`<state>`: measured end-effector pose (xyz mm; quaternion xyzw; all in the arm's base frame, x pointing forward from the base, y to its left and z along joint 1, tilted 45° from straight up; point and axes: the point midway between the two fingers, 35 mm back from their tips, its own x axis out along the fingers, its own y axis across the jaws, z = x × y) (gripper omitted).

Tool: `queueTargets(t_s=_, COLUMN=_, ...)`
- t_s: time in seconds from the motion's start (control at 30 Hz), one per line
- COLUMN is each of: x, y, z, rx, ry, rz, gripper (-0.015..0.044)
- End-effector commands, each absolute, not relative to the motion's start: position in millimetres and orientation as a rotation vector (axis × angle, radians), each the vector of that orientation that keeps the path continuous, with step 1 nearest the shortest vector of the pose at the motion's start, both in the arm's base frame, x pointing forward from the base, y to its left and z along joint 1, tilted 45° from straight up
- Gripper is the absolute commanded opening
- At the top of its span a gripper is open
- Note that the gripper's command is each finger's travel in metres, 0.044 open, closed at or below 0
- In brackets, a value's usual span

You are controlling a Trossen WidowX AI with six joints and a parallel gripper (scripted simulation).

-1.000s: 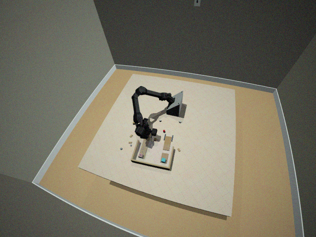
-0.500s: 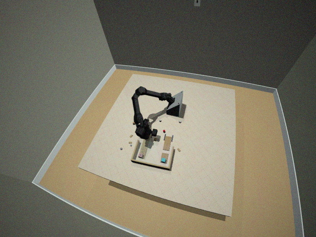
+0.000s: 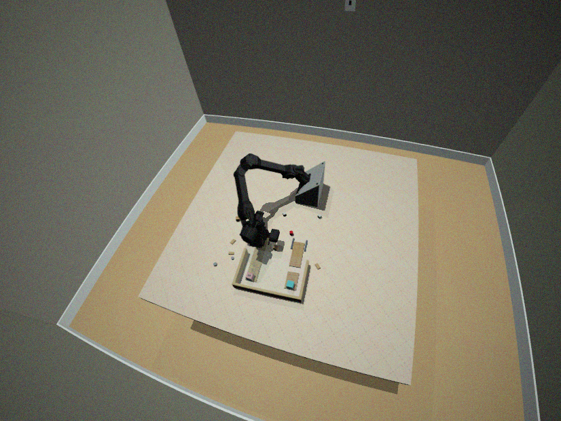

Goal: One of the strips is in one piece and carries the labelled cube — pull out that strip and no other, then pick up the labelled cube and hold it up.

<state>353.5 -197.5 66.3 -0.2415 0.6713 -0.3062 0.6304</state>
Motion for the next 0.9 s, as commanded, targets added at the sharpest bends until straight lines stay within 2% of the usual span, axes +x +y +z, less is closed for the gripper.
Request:
queueTargets(t_s=0.0, x=353.6, y=-197.9, z=65.2, rx=-0.552, ry=1.538, rz=-0.697, gripper=0.0000)
queueTargets(t_s=0.87, x=353.8, y=-199.8, z=63.4, rx=-0.552, ry=1.538, rz=-0.697, gripper=0.0000)
